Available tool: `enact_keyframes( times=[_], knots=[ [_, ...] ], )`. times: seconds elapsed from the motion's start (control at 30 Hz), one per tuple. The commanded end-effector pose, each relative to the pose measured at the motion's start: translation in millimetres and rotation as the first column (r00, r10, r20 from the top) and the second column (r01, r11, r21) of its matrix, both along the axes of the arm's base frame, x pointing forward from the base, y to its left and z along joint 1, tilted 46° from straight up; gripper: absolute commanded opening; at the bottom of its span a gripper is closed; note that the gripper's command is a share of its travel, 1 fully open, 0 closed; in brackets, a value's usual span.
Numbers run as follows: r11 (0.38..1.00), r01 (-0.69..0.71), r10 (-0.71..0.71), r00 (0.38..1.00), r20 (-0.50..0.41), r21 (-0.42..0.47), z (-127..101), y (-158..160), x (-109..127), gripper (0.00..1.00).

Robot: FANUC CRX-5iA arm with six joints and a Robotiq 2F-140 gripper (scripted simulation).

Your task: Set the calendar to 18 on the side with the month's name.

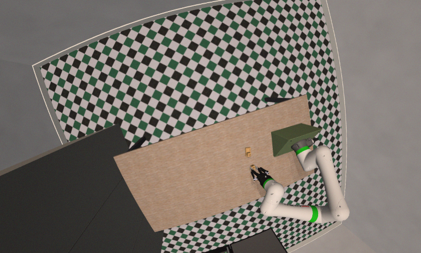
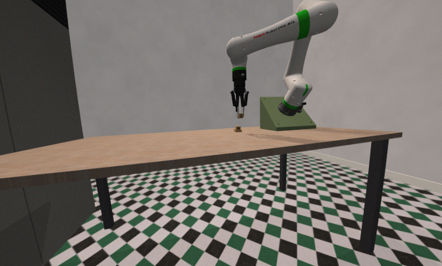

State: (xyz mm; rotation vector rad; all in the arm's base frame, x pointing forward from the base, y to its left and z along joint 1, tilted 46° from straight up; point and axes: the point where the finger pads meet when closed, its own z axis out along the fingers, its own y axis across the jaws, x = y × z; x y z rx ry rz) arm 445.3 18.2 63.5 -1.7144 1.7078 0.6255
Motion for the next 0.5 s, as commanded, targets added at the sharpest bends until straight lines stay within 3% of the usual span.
enact_keyframes(
  times=[0.0, 0.17, 0.47],
  knots=[
    [0.995, 0.098, -0.097, 0.989, -0.108, 0.0, 3.8, 4.0, 0.7, 0.17],
    [0.987, 0.163, -0.161, 0.971, -0.176, 0.001, 6.3, 7.0, 1.0, 0.17],
    [0.985, 0.174, -0.171, 0.967, -0.187, 0.001, 6.8, 7.5, 1.0, 0.17]
  ],
)
